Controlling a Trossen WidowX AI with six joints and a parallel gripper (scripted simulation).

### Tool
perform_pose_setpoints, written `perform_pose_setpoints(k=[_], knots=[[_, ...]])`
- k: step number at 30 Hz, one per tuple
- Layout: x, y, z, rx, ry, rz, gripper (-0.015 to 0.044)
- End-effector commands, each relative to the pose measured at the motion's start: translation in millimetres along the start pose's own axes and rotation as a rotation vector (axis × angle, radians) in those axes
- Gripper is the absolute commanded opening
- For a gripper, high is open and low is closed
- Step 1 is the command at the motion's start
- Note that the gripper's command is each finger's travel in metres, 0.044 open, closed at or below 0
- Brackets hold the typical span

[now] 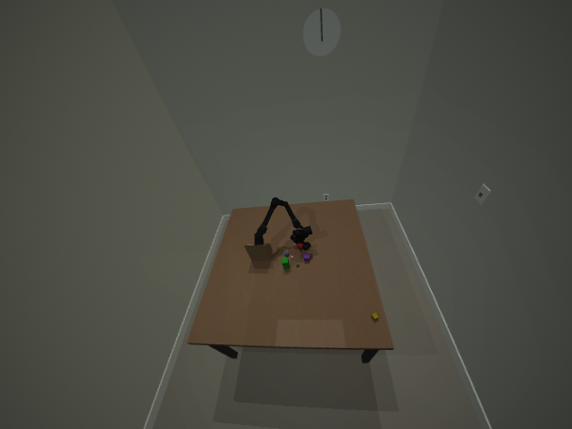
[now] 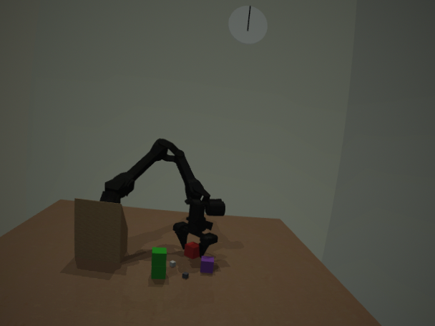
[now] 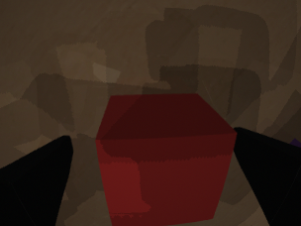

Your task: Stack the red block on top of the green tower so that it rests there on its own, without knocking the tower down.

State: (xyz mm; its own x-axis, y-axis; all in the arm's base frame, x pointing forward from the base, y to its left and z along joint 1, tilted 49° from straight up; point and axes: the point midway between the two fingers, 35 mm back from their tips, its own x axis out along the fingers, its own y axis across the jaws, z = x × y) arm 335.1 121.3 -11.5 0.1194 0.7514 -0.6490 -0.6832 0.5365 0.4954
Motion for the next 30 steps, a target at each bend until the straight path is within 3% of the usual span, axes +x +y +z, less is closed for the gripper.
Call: perform_pose_setpoints(k=[1,5,14,21,27,30], knots=[[2.1,-0.9,-1.2,0.007,0.0,-0.005,0.044],[2.1,-0.9,-1.2,0.007,0.0,-0.005,0.044],[2.1,-0.9,-1.2,0.007,0.0,-0.005,0.0204],[2.1,-0.9,-1.2,0.007,0.0,-0.005,0.0157],[-15.7,-1.2,-0.9,0.007,0.001,-0.006,0.0],[-31.1,-0.9,-0.8,0.007,0.001,-0.006,0.0]])
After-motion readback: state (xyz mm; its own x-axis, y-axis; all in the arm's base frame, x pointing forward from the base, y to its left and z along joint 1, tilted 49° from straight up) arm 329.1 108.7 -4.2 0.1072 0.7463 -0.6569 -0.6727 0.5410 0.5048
